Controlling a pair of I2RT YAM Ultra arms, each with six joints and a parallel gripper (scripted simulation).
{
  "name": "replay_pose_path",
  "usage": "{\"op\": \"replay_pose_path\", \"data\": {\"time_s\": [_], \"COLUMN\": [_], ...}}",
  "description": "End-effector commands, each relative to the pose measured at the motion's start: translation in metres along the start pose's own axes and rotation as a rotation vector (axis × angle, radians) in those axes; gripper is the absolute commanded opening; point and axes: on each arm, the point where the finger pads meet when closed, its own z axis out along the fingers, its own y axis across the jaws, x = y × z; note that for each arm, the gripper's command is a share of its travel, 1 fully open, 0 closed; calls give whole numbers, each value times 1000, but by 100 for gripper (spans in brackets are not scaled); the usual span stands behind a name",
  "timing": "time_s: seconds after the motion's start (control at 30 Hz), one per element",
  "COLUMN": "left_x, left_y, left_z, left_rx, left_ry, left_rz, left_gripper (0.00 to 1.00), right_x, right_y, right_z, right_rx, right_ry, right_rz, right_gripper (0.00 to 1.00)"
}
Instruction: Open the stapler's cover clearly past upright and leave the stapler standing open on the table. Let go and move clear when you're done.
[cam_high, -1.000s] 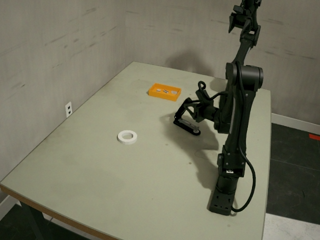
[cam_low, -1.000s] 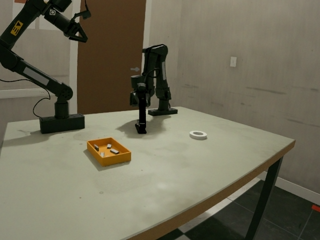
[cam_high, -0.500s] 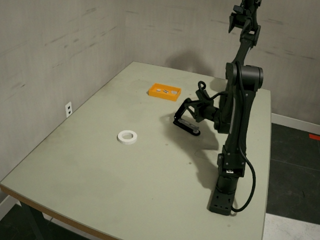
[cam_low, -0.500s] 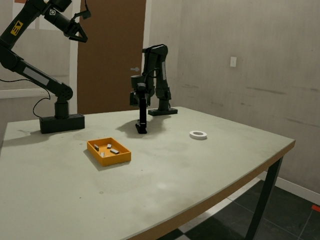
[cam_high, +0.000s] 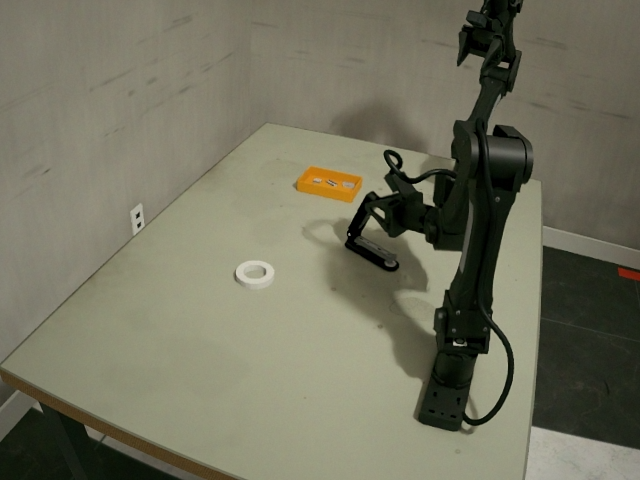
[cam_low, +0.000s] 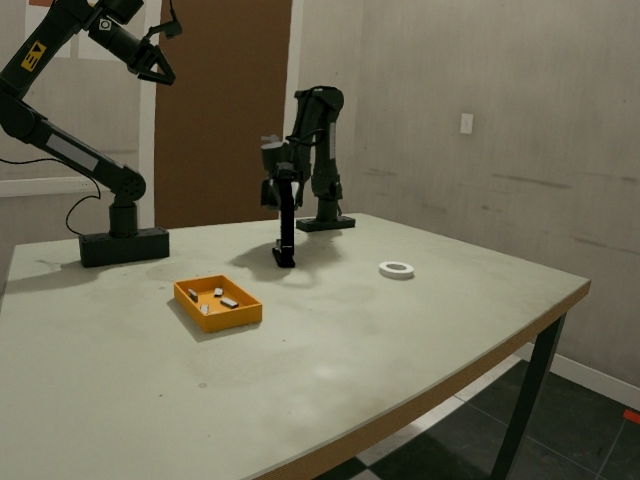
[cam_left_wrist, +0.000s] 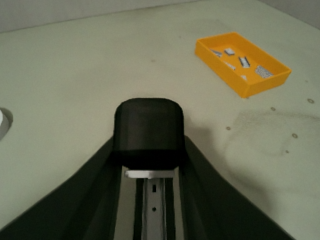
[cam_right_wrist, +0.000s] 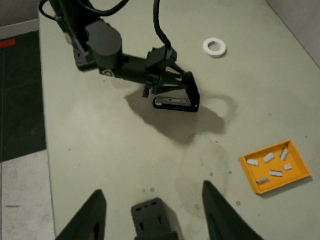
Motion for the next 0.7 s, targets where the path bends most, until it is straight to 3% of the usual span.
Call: {"op": "replay_pose_path", "data": {"time_s": [0.0, 0.67], "left_x": [-11, -19], "left_y": [-3, -2], "left_z": [7, 27], "left_rx": [4, 7], "left_ry": [57, 294], "left_rz": [-26, -22], "left_gripper": [21, 21], "right_x": [-3, -3], "right_y": [0, 0], "right_z": [-3, -3], "right_rx": [-2, -2], "right_ry": [-9, -9], "right_rz": [1, 1], "right_gripper": [57, 57]}}
